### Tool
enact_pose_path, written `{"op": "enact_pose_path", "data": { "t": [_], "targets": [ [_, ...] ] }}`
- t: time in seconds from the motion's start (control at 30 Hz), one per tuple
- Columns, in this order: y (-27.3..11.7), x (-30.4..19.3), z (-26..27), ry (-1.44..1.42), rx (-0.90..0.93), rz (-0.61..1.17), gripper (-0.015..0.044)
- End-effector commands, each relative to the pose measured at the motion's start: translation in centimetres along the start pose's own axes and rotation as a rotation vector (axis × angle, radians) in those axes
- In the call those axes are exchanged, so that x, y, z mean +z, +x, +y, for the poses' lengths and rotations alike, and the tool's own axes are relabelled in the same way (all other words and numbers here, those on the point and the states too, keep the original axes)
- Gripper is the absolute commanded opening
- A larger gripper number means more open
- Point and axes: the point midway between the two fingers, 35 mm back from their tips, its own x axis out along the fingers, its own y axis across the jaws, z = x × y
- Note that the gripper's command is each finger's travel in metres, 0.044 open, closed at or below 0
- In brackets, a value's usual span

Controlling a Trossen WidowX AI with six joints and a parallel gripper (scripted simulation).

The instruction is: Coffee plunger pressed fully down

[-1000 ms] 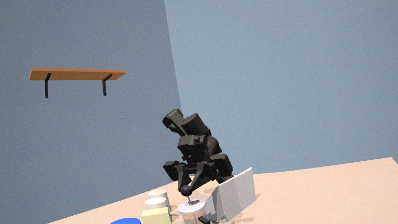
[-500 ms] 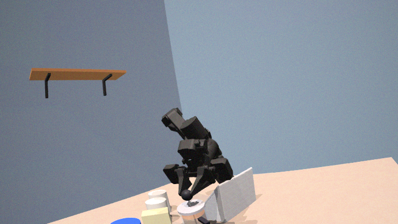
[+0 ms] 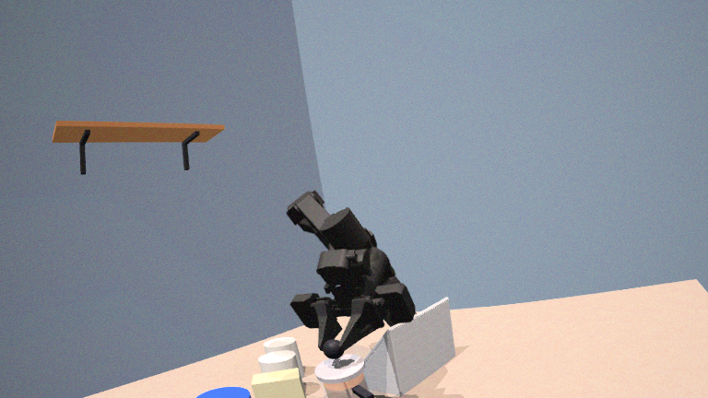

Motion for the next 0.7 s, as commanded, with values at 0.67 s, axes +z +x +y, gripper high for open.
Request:
{"op": "enact_pose_path", "data": {
  "t": [0.67],
  "targets": [
    [0.1,0.03,0.06,-0.004,-0.001,0.001,0.0199]
  ]
}}
